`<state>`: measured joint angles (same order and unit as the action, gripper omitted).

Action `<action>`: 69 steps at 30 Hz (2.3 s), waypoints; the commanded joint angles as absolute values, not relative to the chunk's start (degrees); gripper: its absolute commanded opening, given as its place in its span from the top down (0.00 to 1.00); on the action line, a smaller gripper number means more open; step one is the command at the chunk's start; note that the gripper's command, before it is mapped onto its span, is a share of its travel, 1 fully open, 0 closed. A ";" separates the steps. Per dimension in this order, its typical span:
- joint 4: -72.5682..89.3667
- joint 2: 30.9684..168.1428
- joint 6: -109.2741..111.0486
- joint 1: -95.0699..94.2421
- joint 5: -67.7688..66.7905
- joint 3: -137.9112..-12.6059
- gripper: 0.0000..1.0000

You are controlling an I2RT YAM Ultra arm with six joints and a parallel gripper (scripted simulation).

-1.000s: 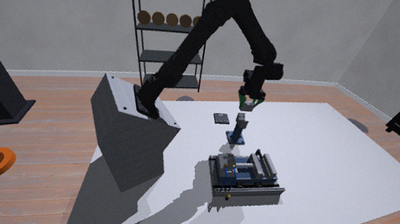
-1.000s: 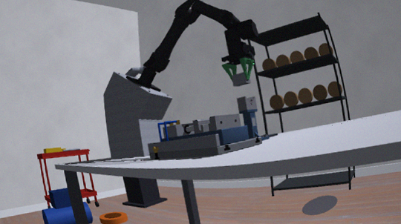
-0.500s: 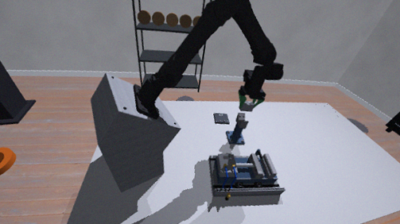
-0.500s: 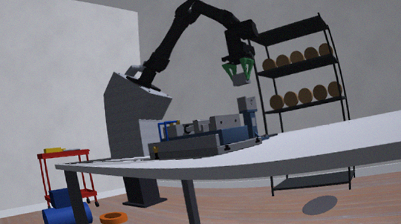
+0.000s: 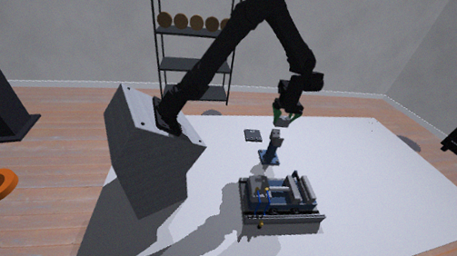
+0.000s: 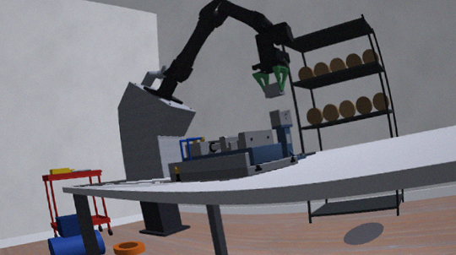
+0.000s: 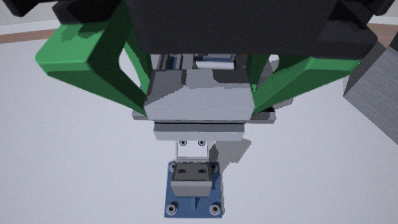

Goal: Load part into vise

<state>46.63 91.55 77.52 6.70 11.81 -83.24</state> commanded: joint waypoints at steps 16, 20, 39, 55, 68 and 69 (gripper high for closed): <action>46.30 88.89 78.25 8.01 13.14 -83.37 1.00; 46.11 88.99 78.52 8.34 13.86 -83.51 1.00; 44.39 89.32 80.72 11.21 20.67 -81.43 1.00; 42.37 89.97 83.65 15.08 30.44 -80.46 1.00; 40.97 93.22 86.29 18.46 39.72 -78.60 1.00; 41.15 93.37 86.50 18.75 40.58 -78.49 1.00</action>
<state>41.52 92.77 85.23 17.08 36.07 -79.64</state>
